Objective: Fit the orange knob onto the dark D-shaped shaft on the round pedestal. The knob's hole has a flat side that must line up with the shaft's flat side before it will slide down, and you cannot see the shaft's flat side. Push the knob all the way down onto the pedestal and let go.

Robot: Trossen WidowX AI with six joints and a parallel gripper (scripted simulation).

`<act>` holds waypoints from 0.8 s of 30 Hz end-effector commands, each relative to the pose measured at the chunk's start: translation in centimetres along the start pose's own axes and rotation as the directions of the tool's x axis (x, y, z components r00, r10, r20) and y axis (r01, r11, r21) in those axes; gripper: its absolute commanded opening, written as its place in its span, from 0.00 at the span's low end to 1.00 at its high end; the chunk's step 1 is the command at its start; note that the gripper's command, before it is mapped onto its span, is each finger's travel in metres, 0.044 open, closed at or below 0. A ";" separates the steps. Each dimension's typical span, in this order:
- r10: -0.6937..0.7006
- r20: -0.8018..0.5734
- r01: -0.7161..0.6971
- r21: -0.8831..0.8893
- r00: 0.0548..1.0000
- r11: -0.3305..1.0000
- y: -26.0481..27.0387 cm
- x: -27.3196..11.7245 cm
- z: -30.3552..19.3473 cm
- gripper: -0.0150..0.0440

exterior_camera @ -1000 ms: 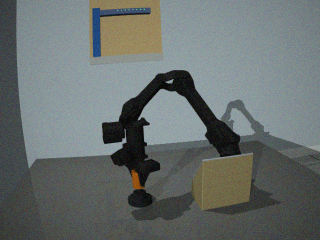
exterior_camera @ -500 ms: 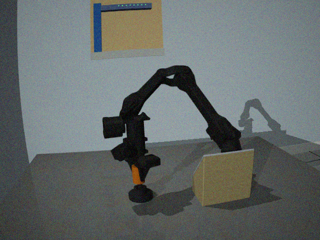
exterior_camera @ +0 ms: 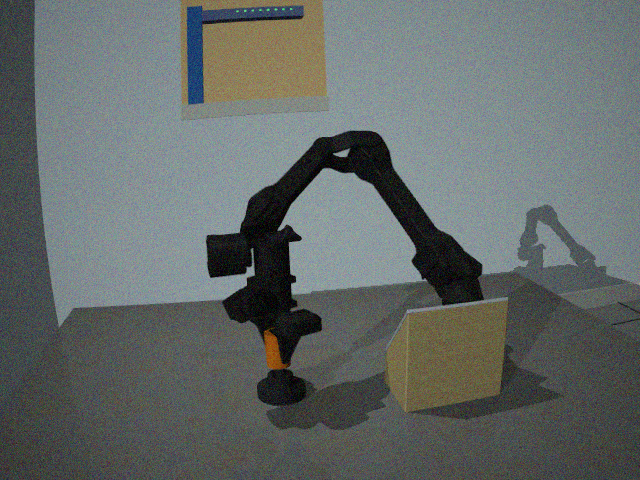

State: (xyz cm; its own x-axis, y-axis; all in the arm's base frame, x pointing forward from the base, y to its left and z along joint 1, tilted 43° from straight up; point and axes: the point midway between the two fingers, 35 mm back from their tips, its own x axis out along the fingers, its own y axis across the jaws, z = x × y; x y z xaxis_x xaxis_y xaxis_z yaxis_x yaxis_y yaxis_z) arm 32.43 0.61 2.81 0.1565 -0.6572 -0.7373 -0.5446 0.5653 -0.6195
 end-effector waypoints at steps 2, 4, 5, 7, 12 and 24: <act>0.001 0.001 -0.001 -0.005 1.000 1.000 0.1 0.1 0.0 0.25; 0.001 0.001 -0.001 -0.005 1.000 1.000 0.1 0.1 0.0 0.25; 0.001 0.001 -0.001 -0.005 1.000 1.000 0.1 0.1 0.0 0.25; 0.001 0.001 -0.001 -0.005 1.000 1.000 0.1 0.1 0.1 0.25; 0.001 0.001 -0.001 -0.005 1.000 1.000 0.1 0.0 0.1 0.25; 0.002 0.001 -0.001 -0.058 1.000 0.998 0.0 -0.5 0.2 0.25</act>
State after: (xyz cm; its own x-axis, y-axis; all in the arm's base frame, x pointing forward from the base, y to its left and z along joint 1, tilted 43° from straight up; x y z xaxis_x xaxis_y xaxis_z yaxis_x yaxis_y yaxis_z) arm 32.30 0.81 3.00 0.1523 -0.6596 -0.7361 -0.5752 0.5465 -0.6087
